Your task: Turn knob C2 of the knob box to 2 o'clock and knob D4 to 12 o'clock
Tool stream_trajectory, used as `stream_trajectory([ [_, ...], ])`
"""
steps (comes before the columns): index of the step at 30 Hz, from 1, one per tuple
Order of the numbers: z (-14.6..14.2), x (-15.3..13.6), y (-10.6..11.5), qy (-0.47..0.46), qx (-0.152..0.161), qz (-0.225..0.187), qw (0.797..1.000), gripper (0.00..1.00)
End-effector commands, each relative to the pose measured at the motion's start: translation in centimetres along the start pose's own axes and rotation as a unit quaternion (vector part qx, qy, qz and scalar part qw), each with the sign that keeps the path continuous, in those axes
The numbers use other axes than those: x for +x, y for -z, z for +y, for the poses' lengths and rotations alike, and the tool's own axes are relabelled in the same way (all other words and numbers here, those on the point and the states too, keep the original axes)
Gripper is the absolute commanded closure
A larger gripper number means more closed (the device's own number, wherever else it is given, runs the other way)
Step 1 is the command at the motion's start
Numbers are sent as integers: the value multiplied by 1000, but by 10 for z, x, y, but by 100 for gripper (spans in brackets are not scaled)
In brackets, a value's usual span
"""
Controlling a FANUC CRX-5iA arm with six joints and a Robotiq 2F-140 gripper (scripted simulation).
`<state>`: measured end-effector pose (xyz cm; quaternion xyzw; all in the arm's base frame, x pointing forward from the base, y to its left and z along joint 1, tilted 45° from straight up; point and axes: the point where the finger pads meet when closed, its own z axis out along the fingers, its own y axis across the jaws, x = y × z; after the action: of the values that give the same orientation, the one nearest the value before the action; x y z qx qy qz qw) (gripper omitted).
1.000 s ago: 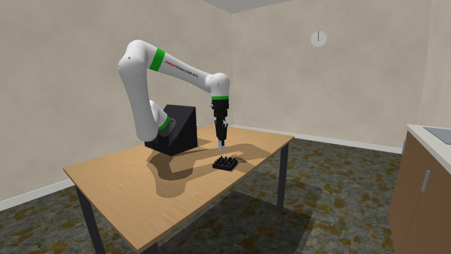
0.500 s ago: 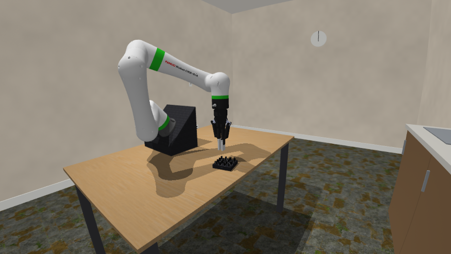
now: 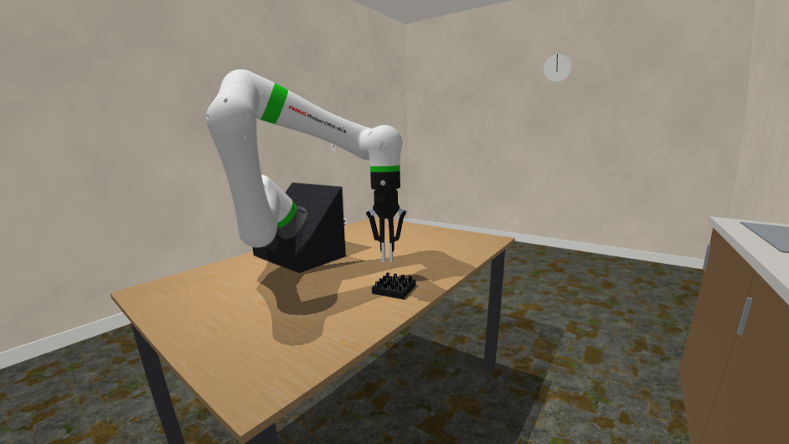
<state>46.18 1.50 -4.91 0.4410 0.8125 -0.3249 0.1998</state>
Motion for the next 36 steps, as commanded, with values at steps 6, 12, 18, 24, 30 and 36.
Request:
stream_trajectory([
  [6, 0, 0, 2, 150, 2, 4, 989, 88],
  [12, 0, 0, 4, 249, 1, 4, 969, 88],
  [18, 0, 0, 5, 313, 1, 5, 950, 88],
  [24, 0, 0, 6, 425, 0, 5, 905, 88],
  [30, 0, 0, 7, 471, 0, 5, 882, 88],
  [36, 0, 0, 7, 473, 0, 5, 881, 88],
])
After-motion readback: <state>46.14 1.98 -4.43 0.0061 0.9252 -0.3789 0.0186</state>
